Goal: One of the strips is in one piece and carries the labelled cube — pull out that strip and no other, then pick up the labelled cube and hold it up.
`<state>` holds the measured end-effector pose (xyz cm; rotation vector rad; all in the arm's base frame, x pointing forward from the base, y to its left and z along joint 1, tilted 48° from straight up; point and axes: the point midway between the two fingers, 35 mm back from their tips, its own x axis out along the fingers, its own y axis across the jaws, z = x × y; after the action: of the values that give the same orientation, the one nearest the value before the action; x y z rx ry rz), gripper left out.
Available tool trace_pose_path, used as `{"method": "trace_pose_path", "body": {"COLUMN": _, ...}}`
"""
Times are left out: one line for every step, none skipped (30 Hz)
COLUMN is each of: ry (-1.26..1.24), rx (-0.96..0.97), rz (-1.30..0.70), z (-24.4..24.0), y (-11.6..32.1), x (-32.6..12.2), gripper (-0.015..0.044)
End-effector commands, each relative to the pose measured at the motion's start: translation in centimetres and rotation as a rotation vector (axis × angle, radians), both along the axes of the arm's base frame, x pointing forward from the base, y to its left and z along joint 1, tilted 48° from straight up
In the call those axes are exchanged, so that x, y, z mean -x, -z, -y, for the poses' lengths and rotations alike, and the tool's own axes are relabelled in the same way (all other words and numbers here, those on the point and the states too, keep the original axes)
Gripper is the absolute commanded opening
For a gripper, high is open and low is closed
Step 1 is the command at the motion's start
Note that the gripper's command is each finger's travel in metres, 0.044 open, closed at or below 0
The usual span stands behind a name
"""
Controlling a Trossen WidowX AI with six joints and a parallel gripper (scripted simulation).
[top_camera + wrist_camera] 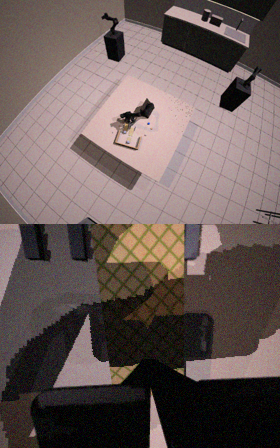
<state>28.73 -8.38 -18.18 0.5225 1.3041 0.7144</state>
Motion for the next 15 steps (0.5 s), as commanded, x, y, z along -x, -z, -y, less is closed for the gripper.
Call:
{"method": "trace_pose_path", "body": {"ry": -0.016, "rx": -0.004, "rz": -0.019, "z": -0.5, "y": 0.4, "x": 1.3, "gripper": 0.0000}}
{"method": "trace_pose_path", "body": {"ry": -0.016, "rx": -0.004, "rz": -0.019, "z": -0.5, "y": 0.4, "x": 1.4, "gripper": 0.0000}}
{"method": "trace_pose_path", "body": {"ry": -0.016, "rx": -0.004, "rz": -0.019, "z": -0.5, "y": 0.4, "x": 1.6, "gripper": 0.0000}}
{"method": "trace_pose_path", "body": {"ry": -0.016, "rx": -0.004, "rz": -0.019, "z": -0.5, "y": 0.4, "x": 1.7, "gripper": 0.0000}}
{"method": "trace_pose_path", "body": {"ry": -0.016, "rx": -0.004, "rz": -0.019, "z": -0.5, "y": 0.5, "x": 1.9, "gripper": 0.0000}}
{"method": "trace_pose_path", "body": {"ry": -0.016, "rx": -0.004, "rz": -0.019, "z": -0.5, "y": 0.5, "x": 2.0, "gripper": 0.0000}}
{"method": "trace_pose_path", "body": {"ry": -0.016, "rx": -0.004, "rz": -0.019, "z": -0.5, "y": 0.5, "x": 2.2, "gripper": 0.0000}}
{"method": "trace_pose_path", "body": {"ry": -0.016, "rx": -0.003, "rz": -0.019, "z": -0.5, "y": 0.6, "x": 2.3, "gripper": 0.0000}}
{"method": "trace_pose_path", "body": {"ry": -0.016, "rx": -0.003, "rz": -0.020, "z": -0.5, "y": 0.6, "x": 2.5, "gripper": 0.0000}}
{"method": "trace_pose_path", "body": {"ry": -0.016, "rx": -0.003, "rz": -0.020, "z": -0.4, "y": 0.6, "x": 2.6, "gripper": 0.0000}}
{"method": "trace_pose_path", "body": {"ry": -0.016, "rx": -0.003, "rz": -0.020, "z": -0.4, "y": 0.6, "x": 2.8, "gripper": 0.0000}}
{"method": "trace_pose_path", "body": {"ry": -0.016, "rx": -0.003, "rz": -0.020, "z": -0.4, "y": 0.7, "x": 2.9, "gripper": 0.0000}}
{"method": "trace_pose_path", "body": {"ry": -0.016, "rx": -0.003, "rz": -0.020, "z": -0.4, "y": 0.7, "x": 3.1, "gripper": 0.0000}}
{"method": "trace_pose_path", "body": {"ry": -0.016, "rx": -0.003, "rz": -0.020, "z": -0.4, "y": 0.7, "x": 3.2, "gripper": 0.0000}}
{"method": "trace_pose_path", "body": {"ry": -0.016, "rx": -0.003, "rz": -0.020, "z": -0.4, "y": 0.8, "x": 3.4, "gripper": 0.0000}}
